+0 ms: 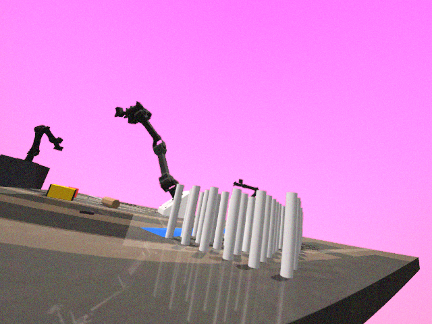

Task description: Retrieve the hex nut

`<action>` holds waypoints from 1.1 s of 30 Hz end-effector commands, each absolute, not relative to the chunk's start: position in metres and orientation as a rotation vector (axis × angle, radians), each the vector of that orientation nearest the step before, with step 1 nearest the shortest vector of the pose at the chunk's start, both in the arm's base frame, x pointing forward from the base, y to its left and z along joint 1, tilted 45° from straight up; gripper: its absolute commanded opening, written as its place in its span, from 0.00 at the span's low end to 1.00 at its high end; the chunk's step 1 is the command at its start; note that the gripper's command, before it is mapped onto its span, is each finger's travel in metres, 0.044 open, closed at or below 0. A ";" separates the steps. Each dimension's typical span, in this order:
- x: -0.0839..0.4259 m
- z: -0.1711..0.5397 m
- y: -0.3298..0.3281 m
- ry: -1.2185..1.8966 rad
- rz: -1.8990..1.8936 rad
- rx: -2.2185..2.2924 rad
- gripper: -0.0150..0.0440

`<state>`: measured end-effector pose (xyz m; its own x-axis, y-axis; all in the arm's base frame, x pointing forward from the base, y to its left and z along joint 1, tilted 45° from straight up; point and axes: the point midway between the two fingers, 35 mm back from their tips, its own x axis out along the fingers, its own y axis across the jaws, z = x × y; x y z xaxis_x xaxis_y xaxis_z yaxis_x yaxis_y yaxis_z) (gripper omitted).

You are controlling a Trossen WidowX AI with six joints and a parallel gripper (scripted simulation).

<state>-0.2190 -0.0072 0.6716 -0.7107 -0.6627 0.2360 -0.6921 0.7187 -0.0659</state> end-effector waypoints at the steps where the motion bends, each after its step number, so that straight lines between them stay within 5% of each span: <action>1: -0.217 0.672 -0.009 -2.722 0.210 1.087 0.98; 18: -0.023 0.702 -0.133 -2.001 -0.532 0.910 1.00; 33: 0.198 0.629 -0.177 -1.218 -0.746 0.613 1.00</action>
